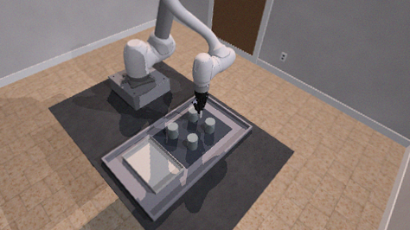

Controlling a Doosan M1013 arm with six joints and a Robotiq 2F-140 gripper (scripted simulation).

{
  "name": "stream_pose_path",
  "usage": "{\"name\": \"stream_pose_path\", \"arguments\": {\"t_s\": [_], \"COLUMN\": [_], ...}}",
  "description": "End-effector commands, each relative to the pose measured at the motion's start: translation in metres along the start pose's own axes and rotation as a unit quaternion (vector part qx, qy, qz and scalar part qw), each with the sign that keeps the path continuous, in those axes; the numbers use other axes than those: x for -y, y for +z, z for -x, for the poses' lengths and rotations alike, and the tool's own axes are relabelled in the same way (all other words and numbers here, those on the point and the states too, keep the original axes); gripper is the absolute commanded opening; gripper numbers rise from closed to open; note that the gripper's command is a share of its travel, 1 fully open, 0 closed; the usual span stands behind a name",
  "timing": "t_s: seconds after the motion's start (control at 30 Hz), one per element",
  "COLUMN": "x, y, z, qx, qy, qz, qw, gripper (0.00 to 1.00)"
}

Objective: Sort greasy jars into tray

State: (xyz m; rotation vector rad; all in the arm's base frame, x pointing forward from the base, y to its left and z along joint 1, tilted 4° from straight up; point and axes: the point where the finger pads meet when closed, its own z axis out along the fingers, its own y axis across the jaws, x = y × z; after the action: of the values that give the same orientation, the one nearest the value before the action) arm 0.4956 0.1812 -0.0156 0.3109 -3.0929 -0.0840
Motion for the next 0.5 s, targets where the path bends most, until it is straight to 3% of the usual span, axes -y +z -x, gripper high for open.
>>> {"name": "stream_pose_path", "arguments": {"t_s": [0.0, 0.47], "x": [0.0, 0.0], "y": [-0.0001, -0.0001], "z": [-0.0001, -0.002], "qx": [0.0, 0.0], "qy": [0.0, 0.0], "qz": [0.0, 0.0], "qw": [1.0, 1.0], "gripper": [0.0, 0.0]}}
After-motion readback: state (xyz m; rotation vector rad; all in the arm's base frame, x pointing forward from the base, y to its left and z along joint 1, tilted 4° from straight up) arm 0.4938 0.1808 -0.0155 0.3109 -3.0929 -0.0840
